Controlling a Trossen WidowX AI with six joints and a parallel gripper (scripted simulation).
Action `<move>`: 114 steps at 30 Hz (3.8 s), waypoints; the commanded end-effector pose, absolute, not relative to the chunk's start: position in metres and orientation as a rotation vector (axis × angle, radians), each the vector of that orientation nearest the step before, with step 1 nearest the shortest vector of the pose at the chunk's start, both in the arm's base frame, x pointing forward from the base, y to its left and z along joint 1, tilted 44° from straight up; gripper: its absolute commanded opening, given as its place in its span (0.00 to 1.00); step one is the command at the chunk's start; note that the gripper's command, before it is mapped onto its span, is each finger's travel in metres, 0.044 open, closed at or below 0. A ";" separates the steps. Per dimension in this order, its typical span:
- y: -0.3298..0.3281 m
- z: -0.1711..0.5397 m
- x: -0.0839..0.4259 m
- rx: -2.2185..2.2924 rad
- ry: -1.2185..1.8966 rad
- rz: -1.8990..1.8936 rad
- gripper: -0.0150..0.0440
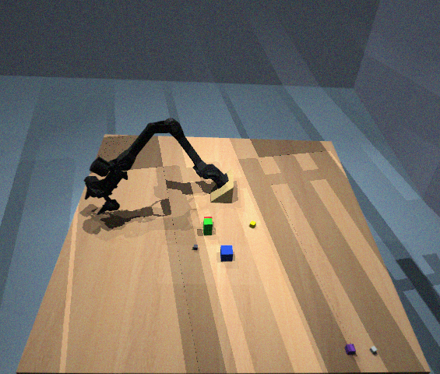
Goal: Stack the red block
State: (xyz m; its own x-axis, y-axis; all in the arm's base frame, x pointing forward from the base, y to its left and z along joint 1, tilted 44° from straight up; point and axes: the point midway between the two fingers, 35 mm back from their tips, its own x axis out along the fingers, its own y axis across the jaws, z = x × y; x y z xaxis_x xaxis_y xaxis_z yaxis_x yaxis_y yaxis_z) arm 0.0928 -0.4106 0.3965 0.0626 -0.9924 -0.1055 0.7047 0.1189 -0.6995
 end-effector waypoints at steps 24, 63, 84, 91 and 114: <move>-0.279 0.214 0.270 -0.108 0.979 -0.874 1.00; -0.037 0.100 0.225 -0.511 1.581 -0.660 1.00; -0.069 0.063 0.217 -0.533 1.585 -0.662 1.00; -0.076 0.055 0.216 -0.532 1.585 -0.661 1.00; -0.098 0.033 0.211 -0.534 1.585 -0.664 1.00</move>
State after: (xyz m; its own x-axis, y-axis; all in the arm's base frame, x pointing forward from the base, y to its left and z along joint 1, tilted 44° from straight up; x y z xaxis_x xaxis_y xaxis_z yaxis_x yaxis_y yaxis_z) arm 0.2131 -0.0973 0.0351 -0.1154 -0.6775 -0.7264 0.0473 0.7267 -0.6853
